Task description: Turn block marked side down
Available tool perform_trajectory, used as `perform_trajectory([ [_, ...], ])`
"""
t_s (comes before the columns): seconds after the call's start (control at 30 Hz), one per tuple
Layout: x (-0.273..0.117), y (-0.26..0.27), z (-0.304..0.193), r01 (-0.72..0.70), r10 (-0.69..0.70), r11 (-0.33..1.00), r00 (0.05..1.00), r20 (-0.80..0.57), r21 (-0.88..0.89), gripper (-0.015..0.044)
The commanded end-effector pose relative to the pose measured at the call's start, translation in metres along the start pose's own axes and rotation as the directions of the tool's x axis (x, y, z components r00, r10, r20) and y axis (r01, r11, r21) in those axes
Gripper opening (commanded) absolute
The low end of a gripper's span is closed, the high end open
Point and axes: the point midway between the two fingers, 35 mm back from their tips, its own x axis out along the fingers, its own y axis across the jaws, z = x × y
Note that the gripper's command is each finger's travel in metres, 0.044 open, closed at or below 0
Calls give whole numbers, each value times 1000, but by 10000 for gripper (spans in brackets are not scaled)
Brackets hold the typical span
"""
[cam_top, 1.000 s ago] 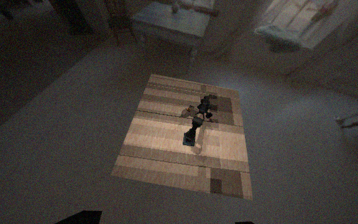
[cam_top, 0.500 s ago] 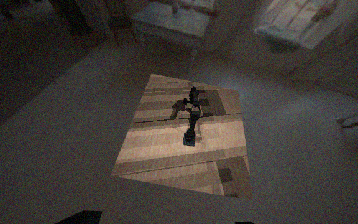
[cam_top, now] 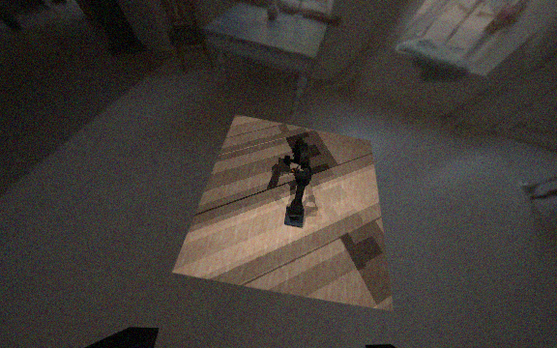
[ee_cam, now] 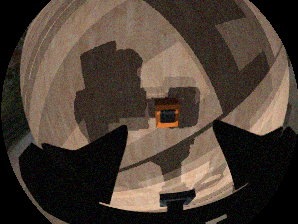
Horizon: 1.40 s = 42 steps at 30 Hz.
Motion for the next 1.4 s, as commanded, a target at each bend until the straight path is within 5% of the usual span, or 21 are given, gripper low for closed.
perform_trajectory([
  [0.0,13,1,-3,-6,6,1000,1000,-6,-5,440],
  [0.9,49,1,-4,-7,7,1000,1000,-6,-5,440],
  [1.3,49,1,-4,-7,7,1000,1000,-6,-5,125],
  [1.37,49,1,-4,-7,7,1000,1000,-6,-5,112],
])
